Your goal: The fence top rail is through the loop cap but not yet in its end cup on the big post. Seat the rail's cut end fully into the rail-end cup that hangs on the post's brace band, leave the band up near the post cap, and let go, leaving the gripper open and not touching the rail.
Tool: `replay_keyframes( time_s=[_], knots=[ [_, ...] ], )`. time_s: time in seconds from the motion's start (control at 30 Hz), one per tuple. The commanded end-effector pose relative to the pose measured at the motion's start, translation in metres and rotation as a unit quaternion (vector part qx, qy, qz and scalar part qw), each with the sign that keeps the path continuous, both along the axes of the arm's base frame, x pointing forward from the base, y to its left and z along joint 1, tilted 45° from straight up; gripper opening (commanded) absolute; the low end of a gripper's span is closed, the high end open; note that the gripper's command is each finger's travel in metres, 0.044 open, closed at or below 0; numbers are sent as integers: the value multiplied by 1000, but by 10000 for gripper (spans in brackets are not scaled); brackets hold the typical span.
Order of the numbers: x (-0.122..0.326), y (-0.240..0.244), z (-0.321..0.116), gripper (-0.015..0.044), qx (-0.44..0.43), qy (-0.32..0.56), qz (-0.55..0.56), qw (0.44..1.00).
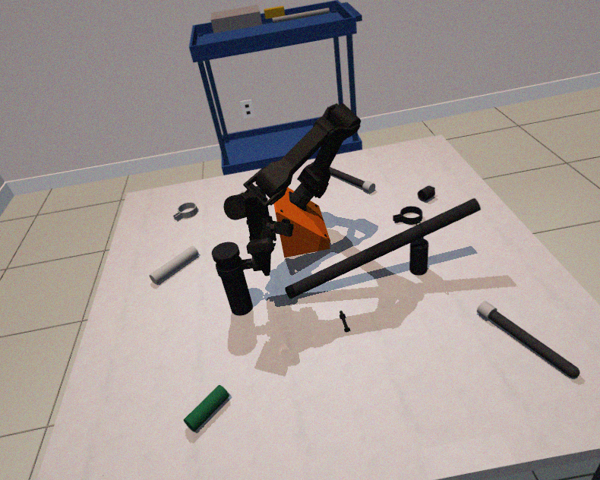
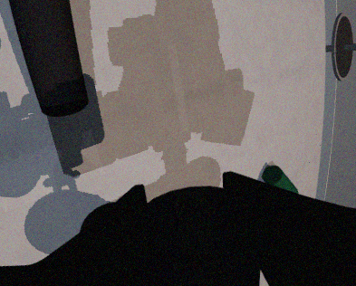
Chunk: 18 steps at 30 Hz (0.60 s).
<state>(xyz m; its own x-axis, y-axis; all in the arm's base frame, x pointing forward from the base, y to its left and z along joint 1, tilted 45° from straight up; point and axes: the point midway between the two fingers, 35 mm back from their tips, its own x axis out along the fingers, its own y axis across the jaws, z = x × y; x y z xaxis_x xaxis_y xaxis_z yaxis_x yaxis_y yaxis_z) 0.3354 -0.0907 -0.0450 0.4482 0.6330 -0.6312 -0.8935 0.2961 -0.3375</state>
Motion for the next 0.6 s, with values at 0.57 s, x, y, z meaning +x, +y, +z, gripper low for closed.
replay_keyframes(
  time_s=[0.57],
  knots=[
    [-9,-2,0,0,2,-32,31,999]
  ],
)
